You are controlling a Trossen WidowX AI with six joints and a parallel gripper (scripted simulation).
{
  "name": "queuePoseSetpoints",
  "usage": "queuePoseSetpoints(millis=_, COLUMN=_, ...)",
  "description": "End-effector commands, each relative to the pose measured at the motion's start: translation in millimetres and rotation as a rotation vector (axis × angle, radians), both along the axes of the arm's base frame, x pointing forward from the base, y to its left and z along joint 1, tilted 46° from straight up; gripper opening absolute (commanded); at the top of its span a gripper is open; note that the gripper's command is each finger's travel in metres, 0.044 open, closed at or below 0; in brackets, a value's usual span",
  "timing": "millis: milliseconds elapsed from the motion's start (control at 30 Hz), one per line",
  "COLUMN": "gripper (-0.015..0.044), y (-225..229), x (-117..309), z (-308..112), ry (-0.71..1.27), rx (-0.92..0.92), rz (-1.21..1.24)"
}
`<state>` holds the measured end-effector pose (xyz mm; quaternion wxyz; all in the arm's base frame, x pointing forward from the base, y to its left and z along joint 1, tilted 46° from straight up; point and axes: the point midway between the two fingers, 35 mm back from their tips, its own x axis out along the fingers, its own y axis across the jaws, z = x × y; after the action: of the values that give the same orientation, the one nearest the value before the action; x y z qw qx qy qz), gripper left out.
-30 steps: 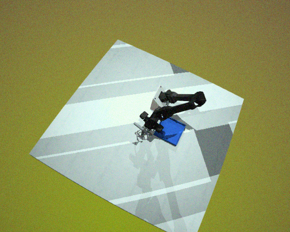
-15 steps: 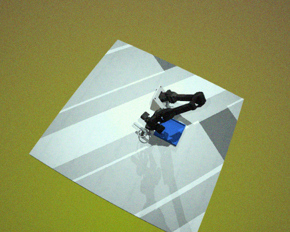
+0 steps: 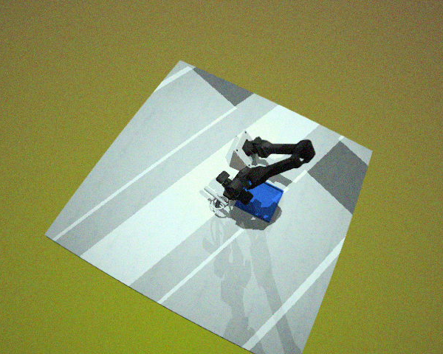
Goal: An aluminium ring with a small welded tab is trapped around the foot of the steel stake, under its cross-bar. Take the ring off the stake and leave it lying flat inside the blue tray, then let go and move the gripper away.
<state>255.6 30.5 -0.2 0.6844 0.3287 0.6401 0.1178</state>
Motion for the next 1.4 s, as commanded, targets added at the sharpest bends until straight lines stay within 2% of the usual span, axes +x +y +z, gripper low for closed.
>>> queuePoseSetpoints(millis=0, gripper=0.0, y=-1.3, x=2.4, z=2.8, ry=-0.008, rx=-0.009, rz=-0.004)
queuePoseSetpoints(millis=767, gripper=0.0, y=0.6, x=4.5, z=14.4, ry=-0.002, rx=-0.075, rz=-0.002)
queuePoseSetpoints(millis=1367, gripper=0.0, y=-0.8, x=5.2, z=19.6, ry=-0.008, rx=-0.042, rz=-0.008)
